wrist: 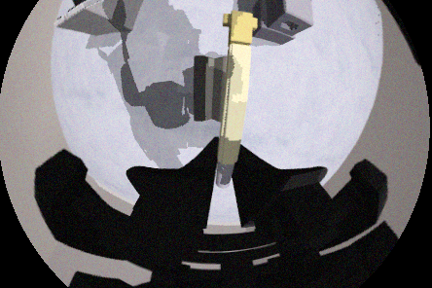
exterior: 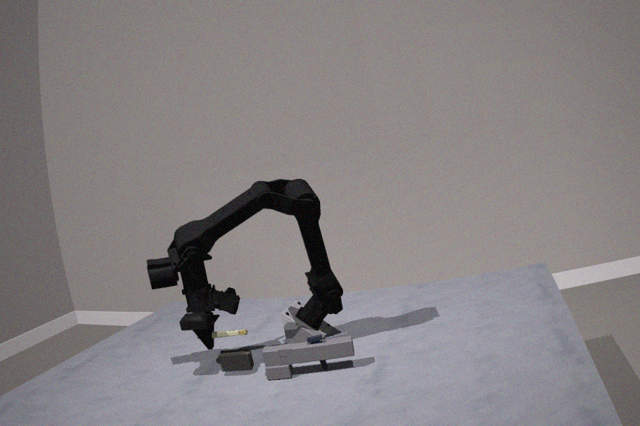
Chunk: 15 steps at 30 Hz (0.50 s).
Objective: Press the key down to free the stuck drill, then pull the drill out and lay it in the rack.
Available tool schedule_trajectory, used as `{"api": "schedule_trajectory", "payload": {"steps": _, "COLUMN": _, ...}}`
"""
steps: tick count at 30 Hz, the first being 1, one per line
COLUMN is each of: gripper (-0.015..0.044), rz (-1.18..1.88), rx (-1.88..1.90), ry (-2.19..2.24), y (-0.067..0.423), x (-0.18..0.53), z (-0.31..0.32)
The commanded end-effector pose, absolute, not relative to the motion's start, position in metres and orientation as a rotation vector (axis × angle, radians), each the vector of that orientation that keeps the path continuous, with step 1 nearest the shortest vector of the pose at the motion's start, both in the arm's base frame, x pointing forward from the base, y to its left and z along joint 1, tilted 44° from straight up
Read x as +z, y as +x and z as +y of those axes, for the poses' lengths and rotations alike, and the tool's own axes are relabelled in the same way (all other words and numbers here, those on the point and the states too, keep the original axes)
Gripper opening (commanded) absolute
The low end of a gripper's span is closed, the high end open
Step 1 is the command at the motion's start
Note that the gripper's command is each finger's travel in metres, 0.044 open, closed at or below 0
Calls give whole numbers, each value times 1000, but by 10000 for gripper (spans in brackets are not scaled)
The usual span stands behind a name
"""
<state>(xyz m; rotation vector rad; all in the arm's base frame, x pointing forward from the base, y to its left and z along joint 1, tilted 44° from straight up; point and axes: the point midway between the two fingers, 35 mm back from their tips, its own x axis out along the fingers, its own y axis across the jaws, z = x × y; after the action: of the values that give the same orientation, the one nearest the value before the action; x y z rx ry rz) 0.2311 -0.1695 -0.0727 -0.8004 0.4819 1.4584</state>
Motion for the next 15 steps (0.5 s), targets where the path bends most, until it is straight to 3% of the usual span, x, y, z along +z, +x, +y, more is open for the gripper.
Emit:
{"api": "schedule_trajectory", "payload": {"steps": 1, "gripper": 0, "rz": 482, "rx": 1464, "ry": -802, "y": 223, "x": -76, "z": -170}}
{"api": "schedule_trajectory", "payload": {"steps": 15, "gripper": 0, "rz": 482, "rx": 1464, "ry": -802, "y": 220, "x": -93, "z": -156}}
